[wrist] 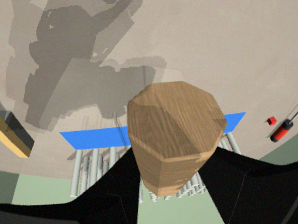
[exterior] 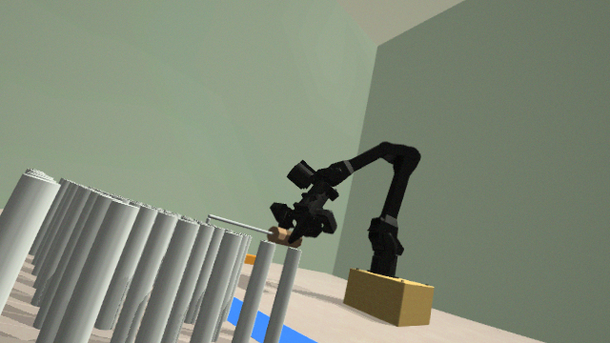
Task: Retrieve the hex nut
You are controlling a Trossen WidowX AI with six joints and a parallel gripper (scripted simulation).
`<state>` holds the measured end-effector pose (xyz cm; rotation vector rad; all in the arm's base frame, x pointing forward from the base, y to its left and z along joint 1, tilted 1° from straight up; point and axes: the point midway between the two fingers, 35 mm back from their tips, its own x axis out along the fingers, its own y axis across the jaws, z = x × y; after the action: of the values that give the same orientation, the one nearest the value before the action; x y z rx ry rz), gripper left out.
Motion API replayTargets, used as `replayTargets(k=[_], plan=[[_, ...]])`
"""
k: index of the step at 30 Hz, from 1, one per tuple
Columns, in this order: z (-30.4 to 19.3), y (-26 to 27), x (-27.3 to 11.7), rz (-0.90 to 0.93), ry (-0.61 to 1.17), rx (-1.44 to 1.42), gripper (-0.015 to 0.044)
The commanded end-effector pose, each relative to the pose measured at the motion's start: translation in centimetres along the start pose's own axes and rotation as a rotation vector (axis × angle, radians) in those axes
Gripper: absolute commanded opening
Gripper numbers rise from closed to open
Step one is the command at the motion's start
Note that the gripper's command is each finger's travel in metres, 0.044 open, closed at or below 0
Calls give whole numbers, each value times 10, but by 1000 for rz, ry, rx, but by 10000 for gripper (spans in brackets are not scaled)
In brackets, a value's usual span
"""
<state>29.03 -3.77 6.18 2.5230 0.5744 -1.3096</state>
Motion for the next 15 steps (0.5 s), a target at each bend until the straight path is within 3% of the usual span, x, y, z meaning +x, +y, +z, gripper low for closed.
replayTargets(k=[1, 15], plan=[[11, -1, 18, -5, 6, 4, 0], [57, -15, 64, -5, 7, 4, 0]])
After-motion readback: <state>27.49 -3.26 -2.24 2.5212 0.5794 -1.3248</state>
